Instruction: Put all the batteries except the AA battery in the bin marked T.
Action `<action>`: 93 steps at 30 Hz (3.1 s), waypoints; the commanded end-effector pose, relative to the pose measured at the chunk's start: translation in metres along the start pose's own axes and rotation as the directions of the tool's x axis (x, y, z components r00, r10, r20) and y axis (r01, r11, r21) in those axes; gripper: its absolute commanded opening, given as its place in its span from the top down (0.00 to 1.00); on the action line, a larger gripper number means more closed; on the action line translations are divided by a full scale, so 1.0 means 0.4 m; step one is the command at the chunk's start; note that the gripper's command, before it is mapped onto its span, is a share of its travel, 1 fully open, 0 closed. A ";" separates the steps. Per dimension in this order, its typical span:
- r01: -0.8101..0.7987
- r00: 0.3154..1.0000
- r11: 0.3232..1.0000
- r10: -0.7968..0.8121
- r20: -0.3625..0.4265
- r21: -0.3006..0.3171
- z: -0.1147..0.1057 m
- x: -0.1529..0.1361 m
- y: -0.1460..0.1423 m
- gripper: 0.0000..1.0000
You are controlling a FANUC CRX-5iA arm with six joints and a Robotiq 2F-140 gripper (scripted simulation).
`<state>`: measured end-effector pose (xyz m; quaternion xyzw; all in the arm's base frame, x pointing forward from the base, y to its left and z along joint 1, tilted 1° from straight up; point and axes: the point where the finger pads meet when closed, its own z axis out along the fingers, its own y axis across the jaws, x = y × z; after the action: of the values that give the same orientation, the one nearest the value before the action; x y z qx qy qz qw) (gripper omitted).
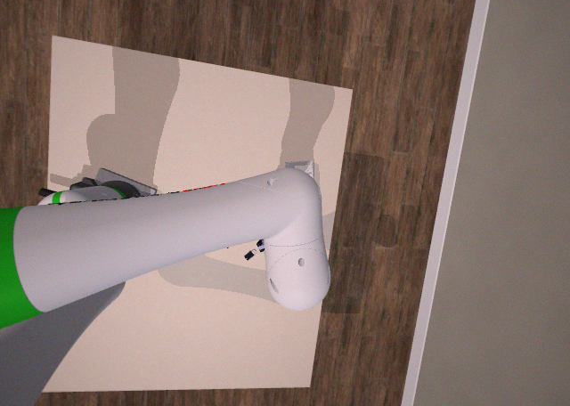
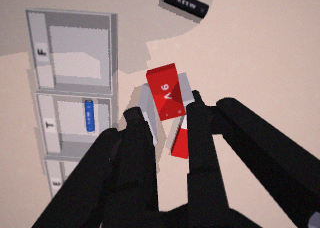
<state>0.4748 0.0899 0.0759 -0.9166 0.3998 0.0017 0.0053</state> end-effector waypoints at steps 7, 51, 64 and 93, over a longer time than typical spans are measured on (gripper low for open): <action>0.000 1.000 1.000 0.000 0.000 0.000 -0.003 0.000 0.000 0.87; -0.349 0.937 0.937 0.349 0.000 0.000 -0.019 -0.066 -0.277 0.87; -0.349 0.937 0.937 0.349 0.000 0.000 0.026 -0.066 -0.276 0.87; -0.349 0.937 0.937 0.349 0.000 0.000 0.084 -0.065 -0.274 0.80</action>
<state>0.5373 0.1840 0.0432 -0.8312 0.5559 0.0028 0.0049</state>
